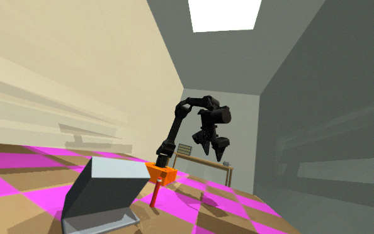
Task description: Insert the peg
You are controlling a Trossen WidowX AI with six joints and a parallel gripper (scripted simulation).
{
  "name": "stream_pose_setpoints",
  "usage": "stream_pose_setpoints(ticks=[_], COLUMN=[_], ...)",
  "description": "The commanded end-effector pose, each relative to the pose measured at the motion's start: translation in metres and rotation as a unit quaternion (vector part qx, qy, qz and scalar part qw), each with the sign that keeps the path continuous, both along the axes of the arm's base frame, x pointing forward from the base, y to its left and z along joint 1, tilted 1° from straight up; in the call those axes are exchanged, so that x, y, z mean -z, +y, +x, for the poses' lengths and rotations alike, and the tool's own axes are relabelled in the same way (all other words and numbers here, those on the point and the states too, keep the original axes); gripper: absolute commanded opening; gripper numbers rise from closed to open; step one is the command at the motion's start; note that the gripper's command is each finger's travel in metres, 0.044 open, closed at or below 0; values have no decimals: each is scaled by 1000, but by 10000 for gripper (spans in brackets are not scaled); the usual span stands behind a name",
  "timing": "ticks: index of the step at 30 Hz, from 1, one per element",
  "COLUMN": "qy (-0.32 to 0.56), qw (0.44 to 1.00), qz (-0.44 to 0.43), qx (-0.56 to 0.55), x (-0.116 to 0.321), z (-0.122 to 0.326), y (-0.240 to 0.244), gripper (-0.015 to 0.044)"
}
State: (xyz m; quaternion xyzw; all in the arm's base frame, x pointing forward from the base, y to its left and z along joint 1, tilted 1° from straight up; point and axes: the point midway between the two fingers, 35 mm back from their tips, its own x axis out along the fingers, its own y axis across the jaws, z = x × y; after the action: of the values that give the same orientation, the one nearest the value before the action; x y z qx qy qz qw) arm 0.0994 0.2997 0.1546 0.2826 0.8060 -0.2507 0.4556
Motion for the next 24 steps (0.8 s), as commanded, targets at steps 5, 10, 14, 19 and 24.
stream_pose_setpoints(ticks=[5, 10, 14, 19, 24], qy=[-67, -110, -141, -177, -206], qw=[997, 993, 988, 980, 971], qz=[-1, -7, -15, -30, -48], qx=[-28, -48, -65, -86, -108], x=[24, 37, 46, 57, 66], z=[44, 72, 94, 120, 143], y=[-16, -29, -42, -59, -78], gripper=[440, 440, 440, 440, 440])
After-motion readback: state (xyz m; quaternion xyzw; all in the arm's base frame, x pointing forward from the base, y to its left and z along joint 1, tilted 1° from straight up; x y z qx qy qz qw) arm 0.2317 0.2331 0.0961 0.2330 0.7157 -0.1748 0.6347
